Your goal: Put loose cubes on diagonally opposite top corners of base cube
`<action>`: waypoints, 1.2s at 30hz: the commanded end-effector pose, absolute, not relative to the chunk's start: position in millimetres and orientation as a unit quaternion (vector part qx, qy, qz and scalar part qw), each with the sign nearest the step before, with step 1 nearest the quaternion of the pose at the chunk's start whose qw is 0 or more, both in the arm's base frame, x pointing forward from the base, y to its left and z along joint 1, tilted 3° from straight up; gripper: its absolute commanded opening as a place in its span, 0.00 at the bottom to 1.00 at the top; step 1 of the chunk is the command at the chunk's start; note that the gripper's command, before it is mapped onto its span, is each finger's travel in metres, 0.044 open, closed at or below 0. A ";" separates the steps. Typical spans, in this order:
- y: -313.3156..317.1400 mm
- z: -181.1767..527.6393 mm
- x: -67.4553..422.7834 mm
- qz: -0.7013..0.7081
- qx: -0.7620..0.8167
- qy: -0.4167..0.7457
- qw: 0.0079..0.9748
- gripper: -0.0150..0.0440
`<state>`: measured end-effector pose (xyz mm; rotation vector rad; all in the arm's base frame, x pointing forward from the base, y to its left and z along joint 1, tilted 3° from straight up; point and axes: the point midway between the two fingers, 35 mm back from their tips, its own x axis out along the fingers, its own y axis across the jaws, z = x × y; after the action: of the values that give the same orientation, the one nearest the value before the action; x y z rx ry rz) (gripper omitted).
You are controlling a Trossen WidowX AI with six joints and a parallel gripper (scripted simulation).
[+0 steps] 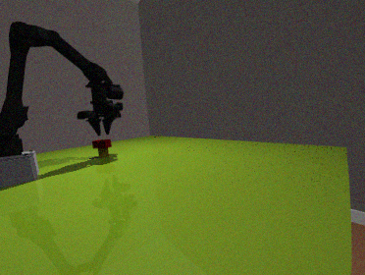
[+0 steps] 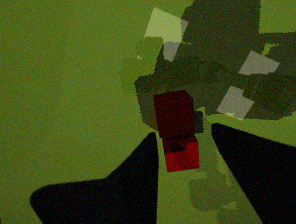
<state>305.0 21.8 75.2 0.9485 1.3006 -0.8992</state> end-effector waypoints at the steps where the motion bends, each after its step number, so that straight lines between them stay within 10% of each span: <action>1: 22.0 83.3 306.0 -0.386 0.414 0.557 0.608 0.60; 29: 22.4 108.3 304.1 -0.386 0.414 0.557 0.608 0.60; 36: 86.5 104.4 295.4 -0.385 0.412 0.562 0.605 0.91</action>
<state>301.2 54.8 106.2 0.9679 1.2878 -0.9019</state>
